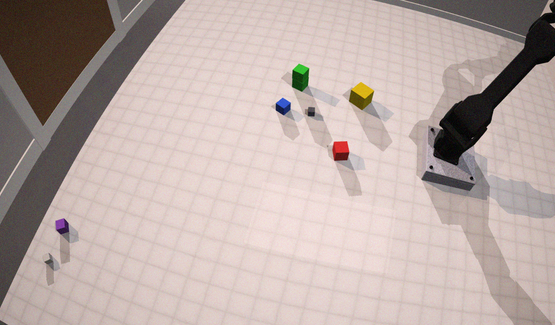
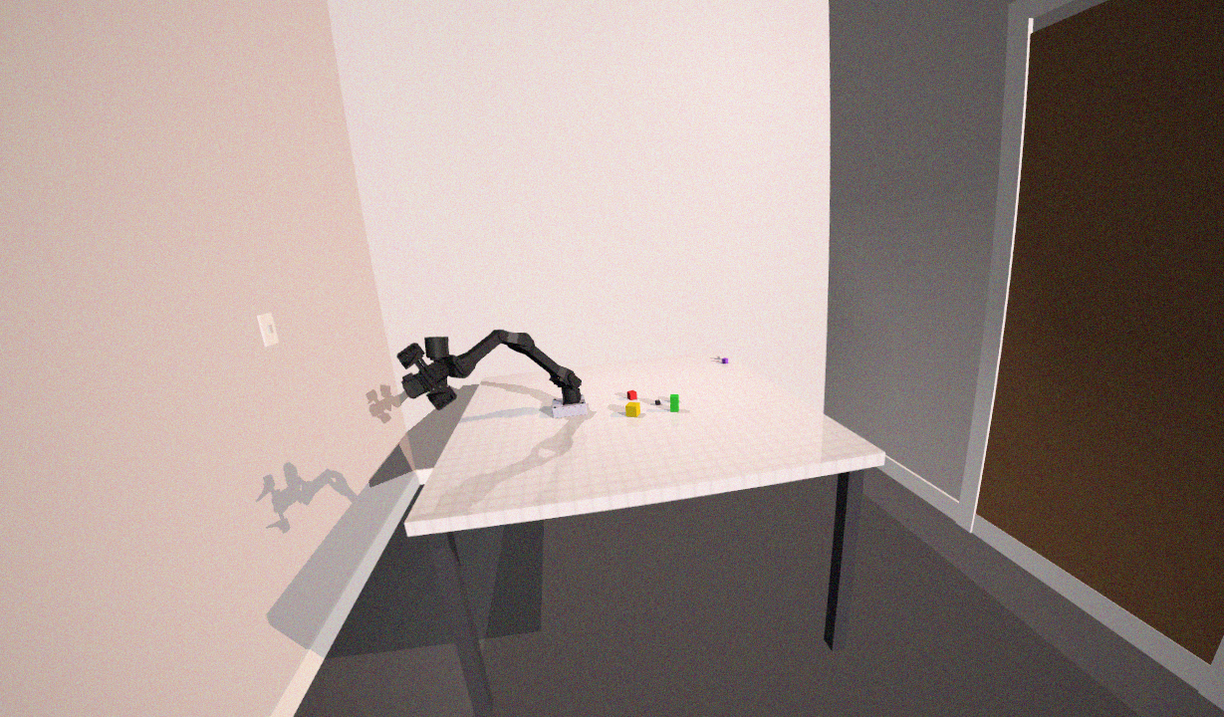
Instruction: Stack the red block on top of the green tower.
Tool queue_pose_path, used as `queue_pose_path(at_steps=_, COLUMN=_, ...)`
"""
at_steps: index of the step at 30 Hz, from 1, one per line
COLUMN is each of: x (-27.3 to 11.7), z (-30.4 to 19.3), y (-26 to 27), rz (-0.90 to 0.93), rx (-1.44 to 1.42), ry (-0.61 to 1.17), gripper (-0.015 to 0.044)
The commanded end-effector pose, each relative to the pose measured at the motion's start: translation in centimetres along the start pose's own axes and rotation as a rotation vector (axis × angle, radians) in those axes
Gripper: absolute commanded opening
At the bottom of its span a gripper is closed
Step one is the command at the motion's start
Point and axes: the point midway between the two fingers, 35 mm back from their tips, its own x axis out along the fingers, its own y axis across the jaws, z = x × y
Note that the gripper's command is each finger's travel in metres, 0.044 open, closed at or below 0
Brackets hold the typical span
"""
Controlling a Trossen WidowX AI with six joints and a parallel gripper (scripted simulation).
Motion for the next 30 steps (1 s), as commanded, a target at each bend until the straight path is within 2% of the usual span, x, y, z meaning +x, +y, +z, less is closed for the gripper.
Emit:
queue_pose_path(at_steps=1, x=0.1, z=-0.2, y=-0.1, rz=-0.003, rx=-0.001, ry=0.002, gripper=0.0426)
queue_pose_path(at_steps=2, x=0.5, z=-0.7, y=-0.5, rz=-0.012, rx=-0.003, ry=0.007, gripper=0.0440)
queue_pose_path(at_steps=9, x=4.8, z=-8.6, y=-6.0, rz=-0.141, rx=-0.047, ry=0.090, gripper=0.0440)
queue_pose_path(at_steps=16, x=7.3, z=-16.9, y=-12.0, rz=-0.269, rx=-0.126, ry=0.182, gripper=0.0440)
queue_pose_path(at_steps=23, x=7.8, z=-25.5, y=-18.1, rz=-0.394, rx=-0.227, ry=0.291, gripper=0.0440)
queue_pose_path(at_steps=30, x=6.3, z=-34.0, y=-23.8, rz=-0.515, rx=-0.347, ry=0.420, gripper=0.0440)
